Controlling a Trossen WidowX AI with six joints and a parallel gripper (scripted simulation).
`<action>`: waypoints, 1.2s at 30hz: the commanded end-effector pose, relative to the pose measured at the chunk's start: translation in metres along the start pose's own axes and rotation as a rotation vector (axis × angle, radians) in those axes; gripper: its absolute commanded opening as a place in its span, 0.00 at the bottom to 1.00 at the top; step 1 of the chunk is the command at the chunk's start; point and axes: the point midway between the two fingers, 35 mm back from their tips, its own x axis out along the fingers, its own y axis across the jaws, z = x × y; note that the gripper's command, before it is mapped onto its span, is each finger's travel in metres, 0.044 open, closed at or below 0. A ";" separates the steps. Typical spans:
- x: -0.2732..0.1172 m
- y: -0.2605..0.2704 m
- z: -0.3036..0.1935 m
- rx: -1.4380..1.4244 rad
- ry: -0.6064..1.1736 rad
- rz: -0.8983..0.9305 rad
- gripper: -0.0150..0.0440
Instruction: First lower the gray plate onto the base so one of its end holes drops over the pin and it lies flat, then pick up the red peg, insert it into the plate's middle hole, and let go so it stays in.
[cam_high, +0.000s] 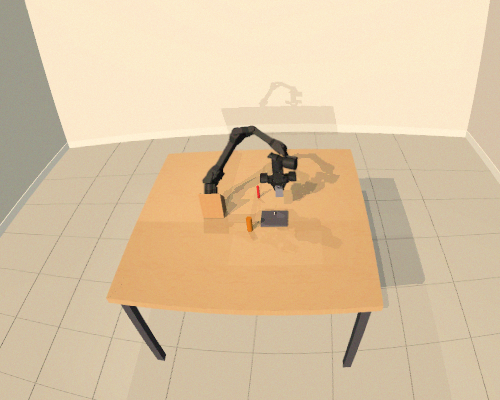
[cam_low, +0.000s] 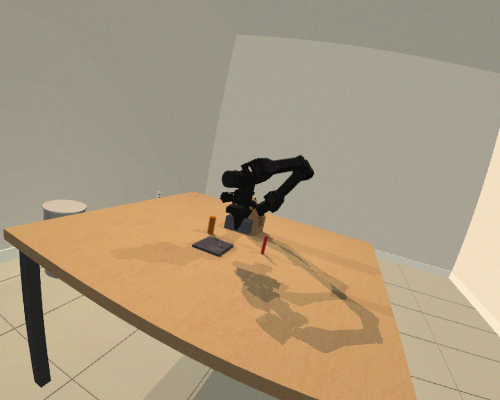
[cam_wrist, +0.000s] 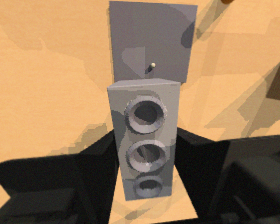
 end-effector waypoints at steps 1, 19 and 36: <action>0.009 -0.004 0.016 0.016 -0.002 -0.008 0.25; 0.036 -0.019 0.066 0.065 -0.002 -0.008 0.25; 0.054 -0.033 0.094 0.096 -0.001 -0.008 0.25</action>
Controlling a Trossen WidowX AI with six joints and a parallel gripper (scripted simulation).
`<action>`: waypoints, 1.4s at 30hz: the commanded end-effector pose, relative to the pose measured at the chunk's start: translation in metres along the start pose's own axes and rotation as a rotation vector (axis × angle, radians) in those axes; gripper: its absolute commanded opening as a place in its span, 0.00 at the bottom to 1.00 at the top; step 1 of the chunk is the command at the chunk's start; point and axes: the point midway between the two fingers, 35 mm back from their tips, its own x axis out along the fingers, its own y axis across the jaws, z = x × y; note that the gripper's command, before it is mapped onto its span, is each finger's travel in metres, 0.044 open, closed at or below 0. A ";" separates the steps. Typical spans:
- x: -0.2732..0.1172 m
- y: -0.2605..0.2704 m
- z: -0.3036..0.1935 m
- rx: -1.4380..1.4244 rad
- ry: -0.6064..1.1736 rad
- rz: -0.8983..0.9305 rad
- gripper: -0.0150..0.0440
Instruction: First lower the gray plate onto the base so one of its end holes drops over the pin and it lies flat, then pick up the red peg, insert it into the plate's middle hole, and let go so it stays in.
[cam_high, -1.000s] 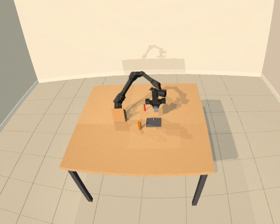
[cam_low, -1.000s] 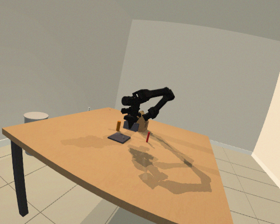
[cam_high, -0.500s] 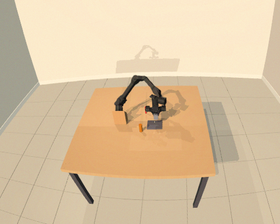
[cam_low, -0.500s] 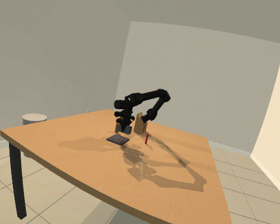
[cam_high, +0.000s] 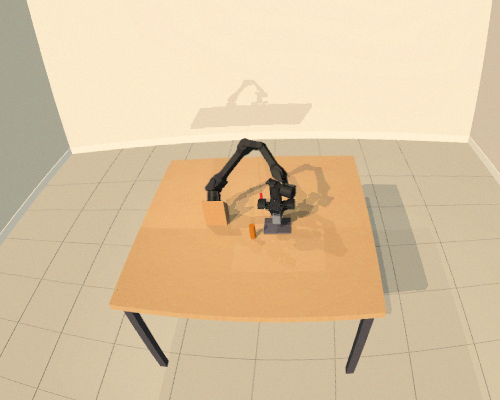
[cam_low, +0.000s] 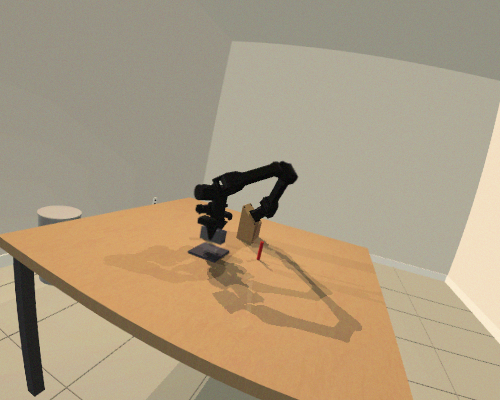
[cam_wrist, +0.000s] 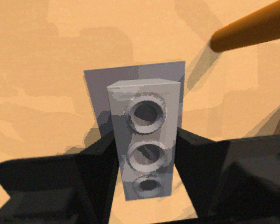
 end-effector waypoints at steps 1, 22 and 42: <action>0.002 -0.002 0.004 0.000 -0.002 -0.004 0.25; 0.003 -0.002 0.004 0.000 -0.002 -0.004 0.25; 0.024 -0.002 0.005 0.000 -0.002 -0.004 0.25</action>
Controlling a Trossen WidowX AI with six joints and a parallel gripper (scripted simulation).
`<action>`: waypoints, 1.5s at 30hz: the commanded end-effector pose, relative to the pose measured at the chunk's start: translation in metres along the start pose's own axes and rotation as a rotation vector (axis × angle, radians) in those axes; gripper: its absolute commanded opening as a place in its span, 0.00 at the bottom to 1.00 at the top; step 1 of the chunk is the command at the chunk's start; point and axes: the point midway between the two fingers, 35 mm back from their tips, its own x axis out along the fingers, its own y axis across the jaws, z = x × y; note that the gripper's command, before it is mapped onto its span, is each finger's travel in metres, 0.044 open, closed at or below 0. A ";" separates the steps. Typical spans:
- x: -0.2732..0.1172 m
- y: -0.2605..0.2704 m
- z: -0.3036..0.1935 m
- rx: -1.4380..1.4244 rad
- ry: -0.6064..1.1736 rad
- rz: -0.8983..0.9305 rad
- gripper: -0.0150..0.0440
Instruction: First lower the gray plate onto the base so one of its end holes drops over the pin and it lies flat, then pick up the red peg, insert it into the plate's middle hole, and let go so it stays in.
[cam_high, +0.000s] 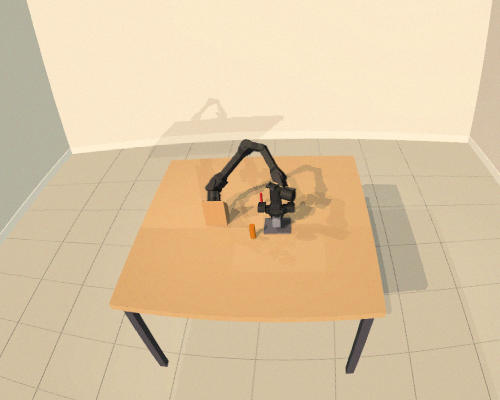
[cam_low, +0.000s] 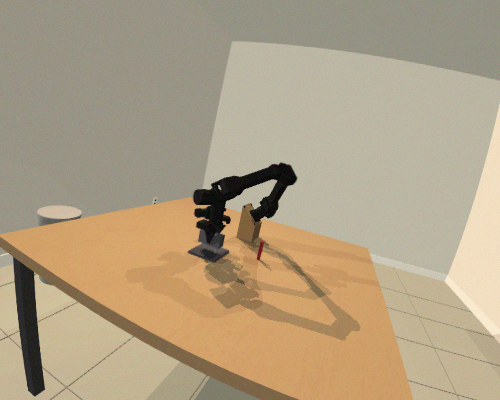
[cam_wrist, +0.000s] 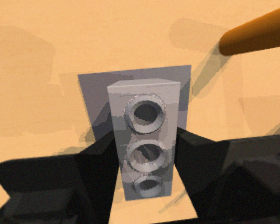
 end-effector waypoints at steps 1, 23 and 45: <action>0.007 -0.001 0.000 0.008 0.007 -0.002 0.25; 0.020 0.001 -0.001 -0.004 0.000 0.001 0.34; -0.003 0.004 0.001 -0.001 -0.003 0.001 1.00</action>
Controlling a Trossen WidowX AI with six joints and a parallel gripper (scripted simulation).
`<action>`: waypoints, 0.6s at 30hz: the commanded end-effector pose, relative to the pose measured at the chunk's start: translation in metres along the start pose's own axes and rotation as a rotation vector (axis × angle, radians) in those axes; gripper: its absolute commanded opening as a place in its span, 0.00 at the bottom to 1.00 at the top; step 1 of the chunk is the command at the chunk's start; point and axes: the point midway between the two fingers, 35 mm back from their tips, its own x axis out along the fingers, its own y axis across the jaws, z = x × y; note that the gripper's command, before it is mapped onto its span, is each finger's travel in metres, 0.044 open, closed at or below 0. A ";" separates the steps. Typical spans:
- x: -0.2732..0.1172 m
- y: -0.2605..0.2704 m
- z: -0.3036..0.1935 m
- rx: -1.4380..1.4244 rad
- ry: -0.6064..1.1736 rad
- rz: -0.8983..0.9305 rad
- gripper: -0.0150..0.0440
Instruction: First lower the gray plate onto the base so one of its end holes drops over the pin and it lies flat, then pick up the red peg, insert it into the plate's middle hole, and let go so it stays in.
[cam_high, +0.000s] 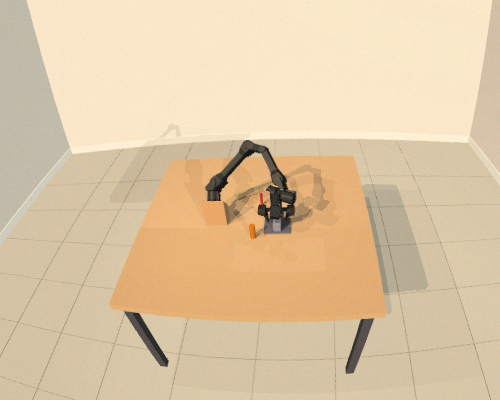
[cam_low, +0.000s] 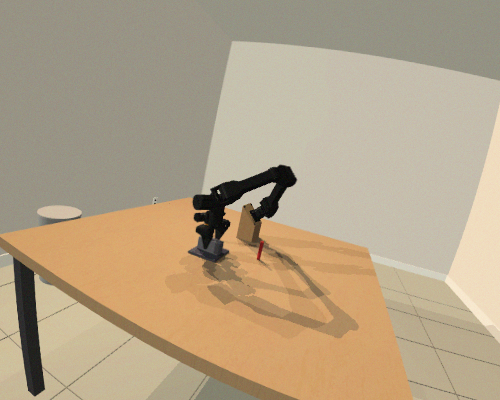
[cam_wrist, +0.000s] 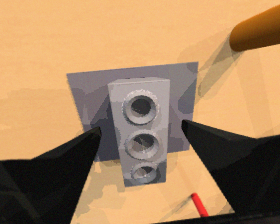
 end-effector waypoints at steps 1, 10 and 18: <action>-0.038 0.006 0.003 -0.002 -0.010 0.010 1.00; -0.115 0.002 0.005 0.004 -0.004 0.006 1.00; -0.120 -0.010 -0.042 -0.100 -0.008 0.006 1.00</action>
